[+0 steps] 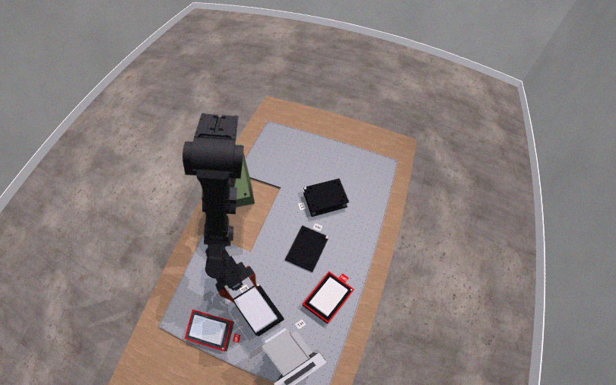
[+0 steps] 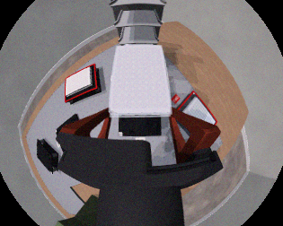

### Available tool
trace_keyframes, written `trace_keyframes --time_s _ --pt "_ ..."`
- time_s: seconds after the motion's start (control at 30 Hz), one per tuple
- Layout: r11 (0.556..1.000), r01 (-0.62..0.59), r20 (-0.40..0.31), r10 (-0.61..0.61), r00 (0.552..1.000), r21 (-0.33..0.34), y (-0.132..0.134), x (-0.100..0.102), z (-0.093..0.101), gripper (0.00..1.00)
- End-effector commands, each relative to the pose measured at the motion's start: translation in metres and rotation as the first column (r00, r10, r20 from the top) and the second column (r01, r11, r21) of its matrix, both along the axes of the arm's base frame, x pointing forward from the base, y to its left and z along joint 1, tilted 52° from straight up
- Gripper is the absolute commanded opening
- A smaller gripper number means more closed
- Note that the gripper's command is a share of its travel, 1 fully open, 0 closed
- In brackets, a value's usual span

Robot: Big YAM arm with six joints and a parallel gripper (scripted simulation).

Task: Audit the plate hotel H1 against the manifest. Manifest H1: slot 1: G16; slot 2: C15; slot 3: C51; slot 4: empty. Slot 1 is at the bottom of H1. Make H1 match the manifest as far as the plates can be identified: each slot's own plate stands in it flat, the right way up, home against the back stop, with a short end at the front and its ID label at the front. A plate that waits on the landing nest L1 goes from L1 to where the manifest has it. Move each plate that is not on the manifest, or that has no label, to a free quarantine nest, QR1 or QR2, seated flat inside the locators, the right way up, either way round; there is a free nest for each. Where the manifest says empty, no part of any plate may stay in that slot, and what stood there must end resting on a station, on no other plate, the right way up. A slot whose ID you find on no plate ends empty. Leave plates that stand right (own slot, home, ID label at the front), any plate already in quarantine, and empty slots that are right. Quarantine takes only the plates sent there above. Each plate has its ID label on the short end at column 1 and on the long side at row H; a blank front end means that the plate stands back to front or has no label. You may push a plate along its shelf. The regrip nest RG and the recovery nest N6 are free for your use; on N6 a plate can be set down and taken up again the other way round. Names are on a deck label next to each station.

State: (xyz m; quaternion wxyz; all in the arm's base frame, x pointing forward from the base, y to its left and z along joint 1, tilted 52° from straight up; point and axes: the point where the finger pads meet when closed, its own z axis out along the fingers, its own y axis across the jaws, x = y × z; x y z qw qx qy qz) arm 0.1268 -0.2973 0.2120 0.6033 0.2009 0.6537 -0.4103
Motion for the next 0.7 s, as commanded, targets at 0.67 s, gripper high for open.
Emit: trace_keyframes --time_s 0.67 --pt "0.999 -0.014 -0.007 0.014 1.0 -0.043 -0.008 0.015 0.017 0.86"
